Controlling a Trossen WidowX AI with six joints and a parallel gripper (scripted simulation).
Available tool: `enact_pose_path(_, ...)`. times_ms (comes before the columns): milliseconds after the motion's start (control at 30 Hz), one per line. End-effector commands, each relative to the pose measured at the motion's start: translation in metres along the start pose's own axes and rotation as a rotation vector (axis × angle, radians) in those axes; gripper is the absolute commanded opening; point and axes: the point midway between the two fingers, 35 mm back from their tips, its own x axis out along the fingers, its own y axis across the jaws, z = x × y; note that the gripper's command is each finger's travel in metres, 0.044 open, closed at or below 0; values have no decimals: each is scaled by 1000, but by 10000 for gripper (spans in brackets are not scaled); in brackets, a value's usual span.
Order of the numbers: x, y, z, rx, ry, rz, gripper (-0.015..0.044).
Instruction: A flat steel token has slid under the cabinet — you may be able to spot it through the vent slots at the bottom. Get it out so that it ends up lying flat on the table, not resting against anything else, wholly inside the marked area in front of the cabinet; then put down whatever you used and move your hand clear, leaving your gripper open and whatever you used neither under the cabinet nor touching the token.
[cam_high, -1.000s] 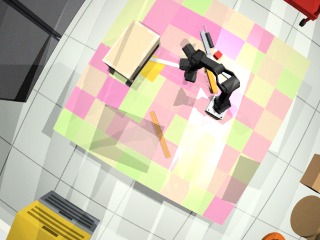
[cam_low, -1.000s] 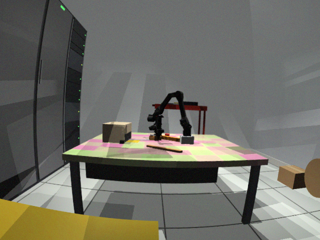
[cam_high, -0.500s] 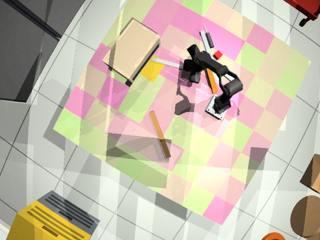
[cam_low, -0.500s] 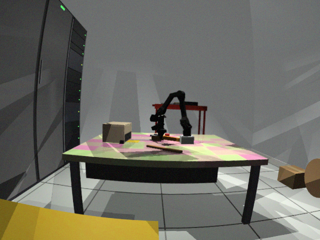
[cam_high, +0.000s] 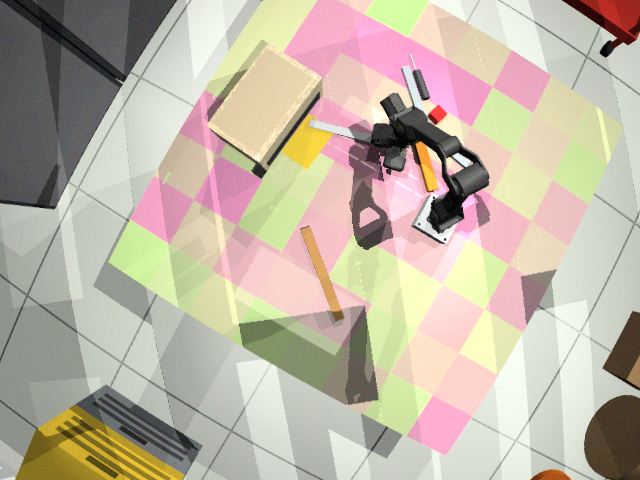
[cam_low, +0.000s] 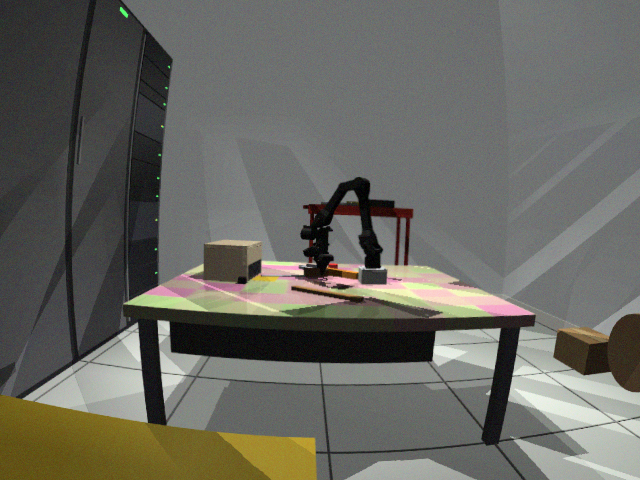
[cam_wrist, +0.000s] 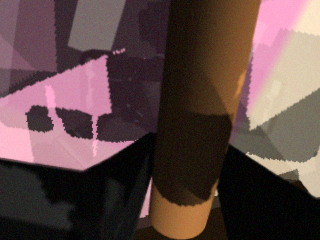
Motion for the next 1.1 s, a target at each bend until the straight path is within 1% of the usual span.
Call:
enact_pose_path(0,-2,-4,-4,1,2,-1,0)
enact_pose_path(67,-3,-4,-4,0,3,0,0)
enact_pose_path(300,-1,-2,-3,1,4,0,184)
enact_pose_path(333,-1,-2,-3,1,4,0,200)
enact_pose_path(533,-1,-2,-3,0,4,0,200)
enact_pose_path(633,-1,-2,-3,0,4,0,270)
enact_pose_path(1067,1,-2,-3,1,3,0,270)
